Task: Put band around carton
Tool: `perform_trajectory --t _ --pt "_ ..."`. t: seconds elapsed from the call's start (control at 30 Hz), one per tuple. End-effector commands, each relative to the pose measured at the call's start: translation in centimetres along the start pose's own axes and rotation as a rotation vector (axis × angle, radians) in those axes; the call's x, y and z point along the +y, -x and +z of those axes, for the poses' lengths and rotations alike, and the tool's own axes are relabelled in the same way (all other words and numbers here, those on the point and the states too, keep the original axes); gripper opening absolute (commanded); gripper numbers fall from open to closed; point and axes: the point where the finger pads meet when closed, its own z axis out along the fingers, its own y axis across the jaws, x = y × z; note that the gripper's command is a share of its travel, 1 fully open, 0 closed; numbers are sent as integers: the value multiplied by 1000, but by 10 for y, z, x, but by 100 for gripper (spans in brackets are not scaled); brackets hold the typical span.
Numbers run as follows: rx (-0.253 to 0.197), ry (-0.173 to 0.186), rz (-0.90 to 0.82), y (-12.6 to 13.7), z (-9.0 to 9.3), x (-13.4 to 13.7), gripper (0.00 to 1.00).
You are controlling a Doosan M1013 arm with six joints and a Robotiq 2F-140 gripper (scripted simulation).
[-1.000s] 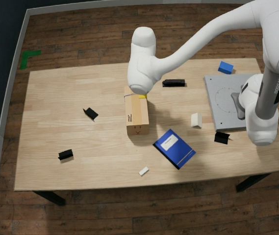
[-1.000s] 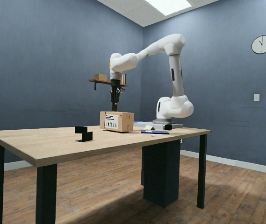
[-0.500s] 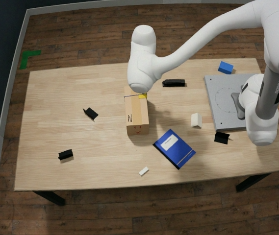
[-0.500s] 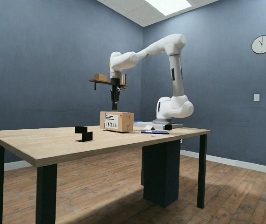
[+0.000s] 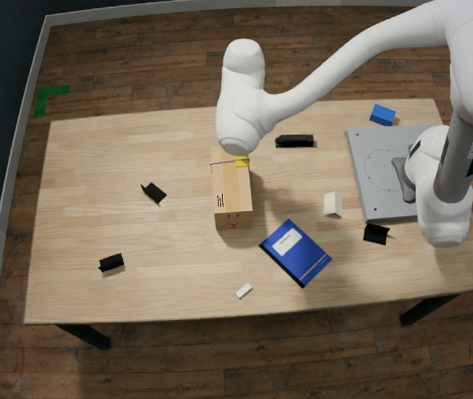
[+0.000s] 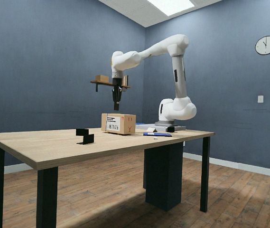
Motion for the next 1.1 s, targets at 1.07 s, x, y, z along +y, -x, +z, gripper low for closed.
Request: perform_trajectory --t 1.07 --pt "-1 1 -3 1 -7 1 18"
